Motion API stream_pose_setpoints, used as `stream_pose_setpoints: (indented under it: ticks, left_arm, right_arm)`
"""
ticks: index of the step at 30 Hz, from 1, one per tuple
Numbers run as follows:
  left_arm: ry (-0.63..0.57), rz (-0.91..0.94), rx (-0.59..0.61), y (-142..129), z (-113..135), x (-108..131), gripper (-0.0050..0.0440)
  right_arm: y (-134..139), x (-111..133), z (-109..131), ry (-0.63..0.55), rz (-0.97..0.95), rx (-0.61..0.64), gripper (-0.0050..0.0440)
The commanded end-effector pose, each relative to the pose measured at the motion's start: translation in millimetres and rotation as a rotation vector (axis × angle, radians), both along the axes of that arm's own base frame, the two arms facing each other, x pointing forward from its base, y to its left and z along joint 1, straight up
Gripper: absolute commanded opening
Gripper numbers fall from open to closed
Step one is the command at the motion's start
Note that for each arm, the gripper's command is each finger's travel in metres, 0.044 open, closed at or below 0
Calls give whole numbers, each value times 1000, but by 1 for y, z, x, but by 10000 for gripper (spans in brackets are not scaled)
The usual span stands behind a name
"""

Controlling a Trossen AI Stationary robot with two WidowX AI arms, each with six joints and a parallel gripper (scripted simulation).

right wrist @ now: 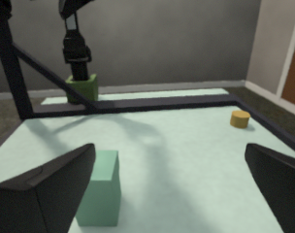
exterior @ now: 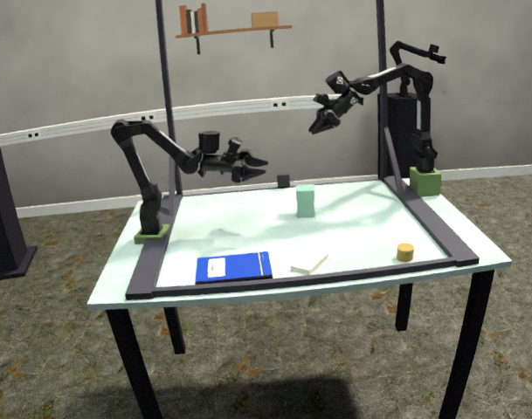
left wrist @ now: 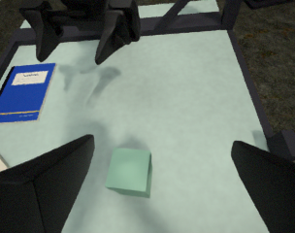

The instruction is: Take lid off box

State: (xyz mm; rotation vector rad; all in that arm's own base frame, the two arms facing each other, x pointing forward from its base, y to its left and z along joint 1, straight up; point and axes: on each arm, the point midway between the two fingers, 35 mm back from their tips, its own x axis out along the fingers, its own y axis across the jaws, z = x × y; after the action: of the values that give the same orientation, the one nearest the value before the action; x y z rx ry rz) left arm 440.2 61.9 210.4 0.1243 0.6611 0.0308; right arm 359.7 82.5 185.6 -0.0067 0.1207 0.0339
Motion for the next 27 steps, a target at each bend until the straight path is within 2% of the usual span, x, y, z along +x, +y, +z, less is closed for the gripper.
stream_pose_setpoints:
  ticks: [1,4,6,12,16,21,27]
  left_arm:
    - [128,-8,6,17,-15,24,416]
    - [232,-13,0,30,-41,34,416]
    - [232,-13,0,30,-41,34,416]
    - [459,-31,-36,50,-95,37,416]
    - [559,-42,-59,59,-121,37,416]
    - [613,-48,-74,65,-136,36,416]
    - [629,-49,-78,64,-143,35,416]
  right_arm:
    - [19,17,-14,-14,-1,17,440]
    - [34,25,-37,10,4,17,440]
    - [34,25,-37,10,4,17,440]
    - [65,42,-84,59,15,17,440]
    - [83,51,-112,88,21,17,440]
    - [96,58,-133,110,26,17,440]
    - [99,59,-143,126,28,11,440]
